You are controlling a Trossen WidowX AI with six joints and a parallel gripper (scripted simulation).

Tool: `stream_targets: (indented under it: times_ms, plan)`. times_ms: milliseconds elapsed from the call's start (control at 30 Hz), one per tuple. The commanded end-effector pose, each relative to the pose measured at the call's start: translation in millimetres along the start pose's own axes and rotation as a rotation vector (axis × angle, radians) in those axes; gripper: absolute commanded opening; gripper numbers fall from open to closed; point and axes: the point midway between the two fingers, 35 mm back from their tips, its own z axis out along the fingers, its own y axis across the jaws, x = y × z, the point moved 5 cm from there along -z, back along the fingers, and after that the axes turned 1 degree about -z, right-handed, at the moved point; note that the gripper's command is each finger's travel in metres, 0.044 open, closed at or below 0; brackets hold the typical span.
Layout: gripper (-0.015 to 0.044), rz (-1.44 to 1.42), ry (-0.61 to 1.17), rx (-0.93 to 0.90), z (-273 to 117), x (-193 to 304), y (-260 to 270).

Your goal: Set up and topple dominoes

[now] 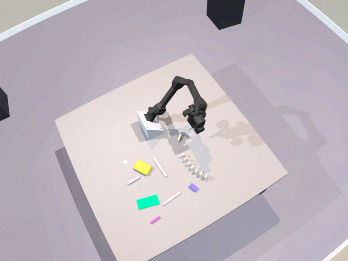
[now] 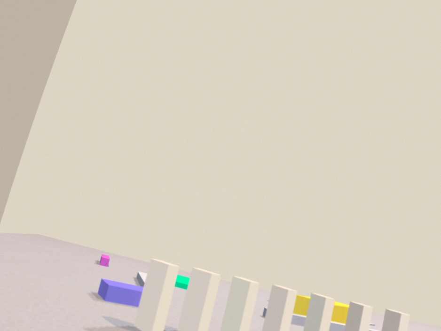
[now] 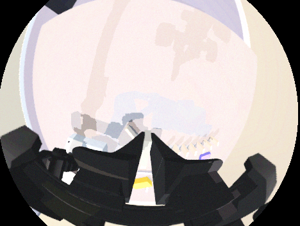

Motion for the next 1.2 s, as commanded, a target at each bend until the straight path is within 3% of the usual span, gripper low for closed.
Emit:
stream_targets:
  times_ms: [0,100,700,867,1167]
  plan:
    - [0.0024,0.001,-0.006,-0.013,-7.5,-1.2,1.4]
    - [0.0024,0.140,-0.005,-0.013,-8.1,-2.7,-3.3]
    - [0.0024,1.801,0.004,-0.013,-8.4,-19.9,-60.1]
    - [0.0024,2.057,0.006,-0.013,-7.5,-22.0,-67.4]
    - [0.0024,2.064,0.006,-0.013,-7.5,-22.1,-67.6]
